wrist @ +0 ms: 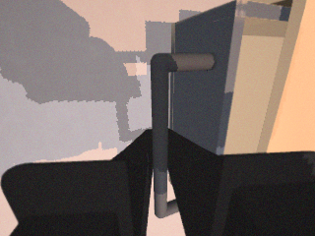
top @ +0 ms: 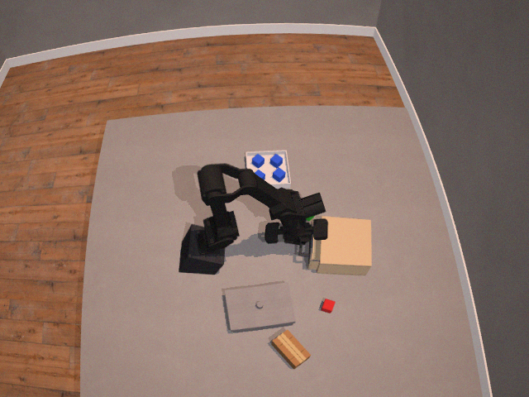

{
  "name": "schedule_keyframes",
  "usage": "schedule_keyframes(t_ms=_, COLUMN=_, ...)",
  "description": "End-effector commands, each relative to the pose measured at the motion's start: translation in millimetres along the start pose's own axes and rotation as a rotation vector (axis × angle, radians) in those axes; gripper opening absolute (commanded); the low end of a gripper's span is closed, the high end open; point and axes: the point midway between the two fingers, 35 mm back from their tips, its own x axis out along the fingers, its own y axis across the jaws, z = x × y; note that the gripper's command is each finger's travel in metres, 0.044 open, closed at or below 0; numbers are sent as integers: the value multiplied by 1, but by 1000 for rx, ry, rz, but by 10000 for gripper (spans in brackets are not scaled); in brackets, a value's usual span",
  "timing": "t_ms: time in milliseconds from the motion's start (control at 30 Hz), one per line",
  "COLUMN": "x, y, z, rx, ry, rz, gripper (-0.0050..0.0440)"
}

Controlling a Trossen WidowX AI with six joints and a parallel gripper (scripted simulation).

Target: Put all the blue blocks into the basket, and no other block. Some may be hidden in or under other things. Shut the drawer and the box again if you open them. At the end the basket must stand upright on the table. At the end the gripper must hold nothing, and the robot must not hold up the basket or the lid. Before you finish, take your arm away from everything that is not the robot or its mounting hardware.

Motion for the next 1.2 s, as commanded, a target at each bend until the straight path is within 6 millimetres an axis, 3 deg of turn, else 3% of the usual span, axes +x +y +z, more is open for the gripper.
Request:
schedule_keyframes(t_ms=0, x=2, y=-8, z=0, rx=-1, ry=1, rz=-31, gripper=0)
schedule_keyframes(t_ms=400, x=12, y=-38, z=0, rx=-1, ry=1, rz=-31, gripper=0)
schedule_keyframes(t_ms=1167, x=12, y=-38, z=0, rx=-1, ry=1, rz=-31, gripper=0)
